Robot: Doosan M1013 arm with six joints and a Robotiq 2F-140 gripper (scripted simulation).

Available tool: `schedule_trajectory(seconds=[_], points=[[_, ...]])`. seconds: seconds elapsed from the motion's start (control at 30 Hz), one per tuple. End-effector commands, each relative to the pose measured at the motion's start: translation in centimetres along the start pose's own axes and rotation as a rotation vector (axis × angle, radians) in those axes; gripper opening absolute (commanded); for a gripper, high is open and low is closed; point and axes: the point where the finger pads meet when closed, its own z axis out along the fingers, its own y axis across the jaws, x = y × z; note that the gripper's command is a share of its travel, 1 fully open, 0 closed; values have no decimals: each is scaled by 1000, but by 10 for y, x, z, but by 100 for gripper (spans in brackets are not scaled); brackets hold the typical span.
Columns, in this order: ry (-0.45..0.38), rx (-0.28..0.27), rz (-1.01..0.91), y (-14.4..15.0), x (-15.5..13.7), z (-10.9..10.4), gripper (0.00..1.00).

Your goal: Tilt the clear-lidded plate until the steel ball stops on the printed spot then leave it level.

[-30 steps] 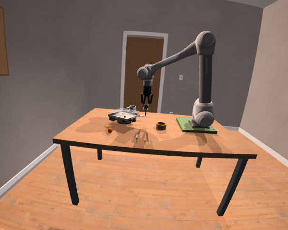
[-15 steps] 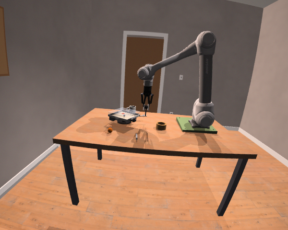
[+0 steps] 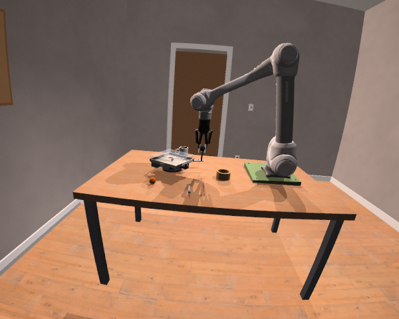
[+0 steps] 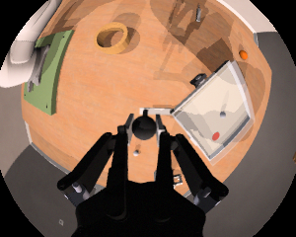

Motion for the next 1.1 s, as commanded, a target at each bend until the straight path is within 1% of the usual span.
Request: schedule_trajectory(seconds=[0.0, 1.07], points=[[-1, 3, -3, -1, 1, 0, 0], [-1, 3, -3, 1, -4, -4, 0]])
